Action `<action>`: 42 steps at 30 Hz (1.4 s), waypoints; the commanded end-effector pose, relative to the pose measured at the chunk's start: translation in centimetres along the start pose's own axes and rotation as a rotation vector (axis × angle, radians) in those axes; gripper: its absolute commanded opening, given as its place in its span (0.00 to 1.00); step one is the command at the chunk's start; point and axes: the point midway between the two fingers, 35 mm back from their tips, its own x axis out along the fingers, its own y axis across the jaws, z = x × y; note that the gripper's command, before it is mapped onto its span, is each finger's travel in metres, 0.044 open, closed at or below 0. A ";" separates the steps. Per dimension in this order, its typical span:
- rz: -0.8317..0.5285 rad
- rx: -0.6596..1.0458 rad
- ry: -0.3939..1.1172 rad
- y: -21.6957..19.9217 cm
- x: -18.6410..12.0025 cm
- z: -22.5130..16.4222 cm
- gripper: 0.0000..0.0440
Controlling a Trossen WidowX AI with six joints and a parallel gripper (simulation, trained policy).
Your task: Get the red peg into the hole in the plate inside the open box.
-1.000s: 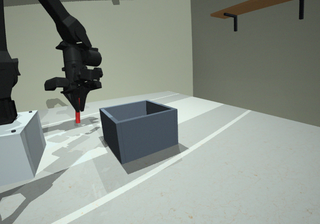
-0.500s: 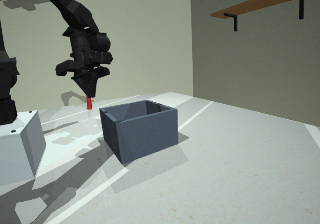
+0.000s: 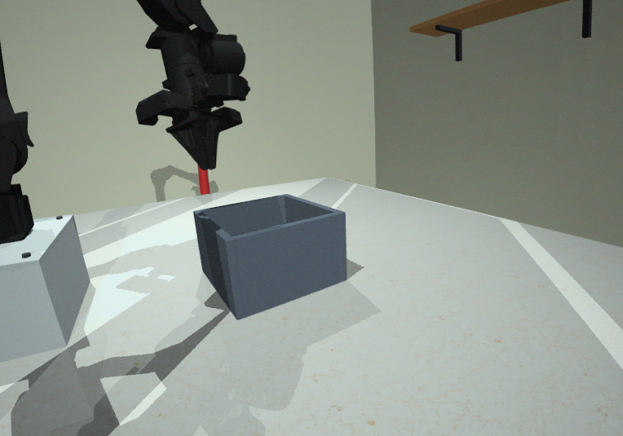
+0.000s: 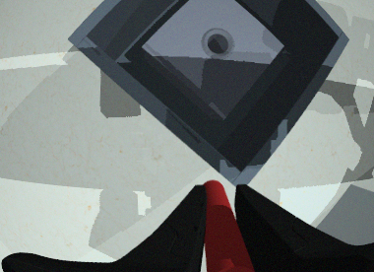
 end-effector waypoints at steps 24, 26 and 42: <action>0.018 0.161 0.052 -1.5 4.7 8.7 0.00; 0.019 0.169 0.059 -1.5 5.3 9.0 0.00; -0.005 0.136 0.112 -1.3 10.2 10.0 0.52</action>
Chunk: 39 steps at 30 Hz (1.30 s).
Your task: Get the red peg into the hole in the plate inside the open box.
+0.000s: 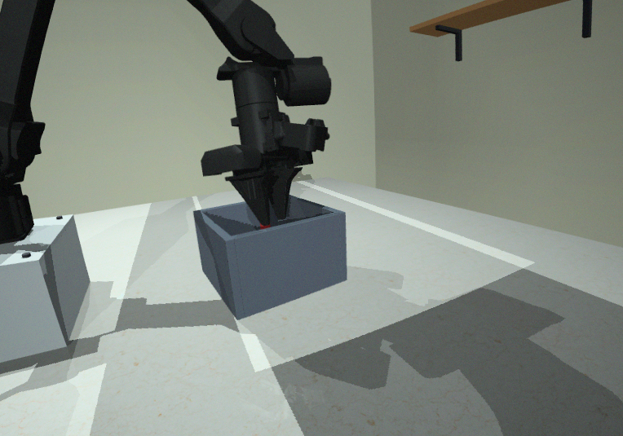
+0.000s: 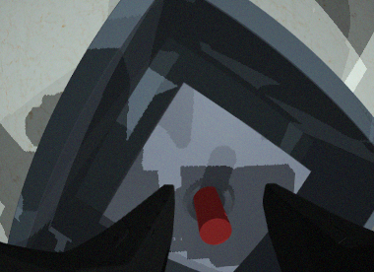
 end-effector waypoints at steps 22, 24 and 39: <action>0.062 0.005 -0.156 2.0 -0.4 7.9 1.00; 0.069 0.014 -0.177 2.0 -0.5 8.7 1.00; 0.071 0.016 -0.182 2.0 -0.6 8.9 1.00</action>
